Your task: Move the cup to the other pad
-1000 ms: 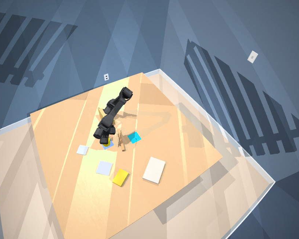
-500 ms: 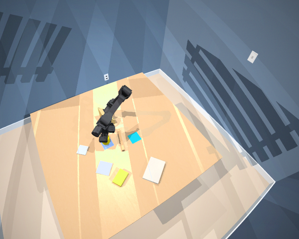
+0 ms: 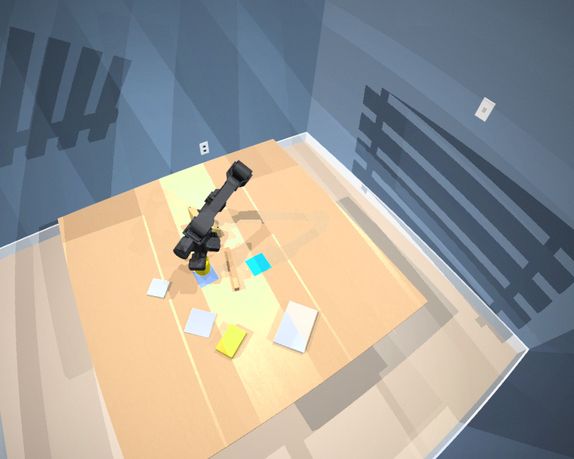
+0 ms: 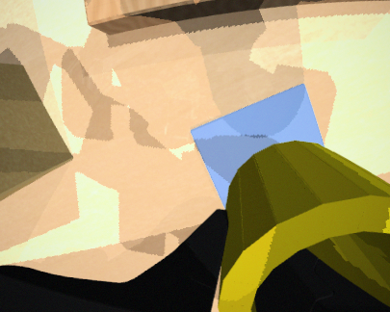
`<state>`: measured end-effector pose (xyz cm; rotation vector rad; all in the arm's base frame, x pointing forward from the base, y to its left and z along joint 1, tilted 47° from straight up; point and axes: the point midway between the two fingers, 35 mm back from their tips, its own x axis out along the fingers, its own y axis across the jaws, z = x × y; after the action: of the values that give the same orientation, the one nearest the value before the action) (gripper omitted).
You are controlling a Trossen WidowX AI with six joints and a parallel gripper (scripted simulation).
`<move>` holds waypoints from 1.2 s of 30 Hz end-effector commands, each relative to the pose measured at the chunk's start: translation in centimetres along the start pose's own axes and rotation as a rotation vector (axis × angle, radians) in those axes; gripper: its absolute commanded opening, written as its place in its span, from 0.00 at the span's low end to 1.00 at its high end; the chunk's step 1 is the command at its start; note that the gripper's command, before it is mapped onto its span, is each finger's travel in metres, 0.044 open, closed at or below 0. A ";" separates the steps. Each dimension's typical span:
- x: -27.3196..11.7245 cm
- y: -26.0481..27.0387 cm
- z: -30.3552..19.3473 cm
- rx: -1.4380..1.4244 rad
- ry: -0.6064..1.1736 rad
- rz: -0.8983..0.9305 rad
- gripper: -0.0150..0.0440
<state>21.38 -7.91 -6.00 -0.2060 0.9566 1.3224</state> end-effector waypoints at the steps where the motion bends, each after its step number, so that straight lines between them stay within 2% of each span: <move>1: 0.1 0.0 0.0 0.001 0.000 0.000 0.25; 13: 0.0 0.1 0.5 0.000 0.001 0.000 0.25; 36: 0.0 1.3 5.7 -0.003 0.003 0.001 0.25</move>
<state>22.71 -4.57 -2.62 -0.2104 0.9609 1.3258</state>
